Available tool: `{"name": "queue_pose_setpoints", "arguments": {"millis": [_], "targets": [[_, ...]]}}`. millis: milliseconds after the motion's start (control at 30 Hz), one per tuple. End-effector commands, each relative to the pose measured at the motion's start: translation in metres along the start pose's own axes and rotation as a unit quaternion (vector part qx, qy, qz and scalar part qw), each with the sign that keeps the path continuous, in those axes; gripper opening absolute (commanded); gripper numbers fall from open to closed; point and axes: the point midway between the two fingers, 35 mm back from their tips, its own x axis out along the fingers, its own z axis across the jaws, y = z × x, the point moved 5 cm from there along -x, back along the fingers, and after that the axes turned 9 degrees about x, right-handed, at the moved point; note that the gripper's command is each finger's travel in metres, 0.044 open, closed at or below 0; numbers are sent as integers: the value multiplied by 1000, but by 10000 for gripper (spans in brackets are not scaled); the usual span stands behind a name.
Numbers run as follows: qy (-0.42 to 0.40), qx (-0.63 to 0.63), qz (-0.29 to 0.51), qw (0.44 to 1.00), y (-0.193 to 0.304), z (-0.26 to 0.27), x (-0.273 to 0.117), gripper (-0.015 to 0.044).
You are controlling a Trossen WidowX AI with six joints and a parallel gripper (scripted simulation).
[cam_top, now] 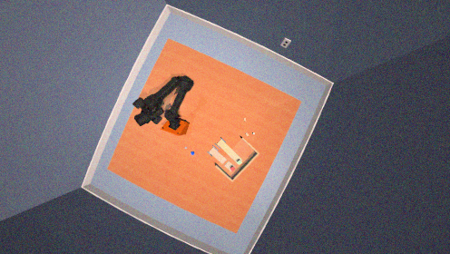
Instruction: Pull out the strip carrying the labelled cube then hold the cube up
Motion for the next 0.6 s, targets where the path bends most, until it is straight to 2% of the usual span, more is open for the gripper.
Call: {"name": "queue_pose_setpoints", "arguments": {"millis": [0,133,267,567], "targets": [[-2,0,-2,1000,-1,1,0,400],[-39,5,-45,998,-18,14,-7,400],[-118,5,-126,985,-48,45,-26,400],[-310,-30,-283,907,-92,123,-93,400]]}}
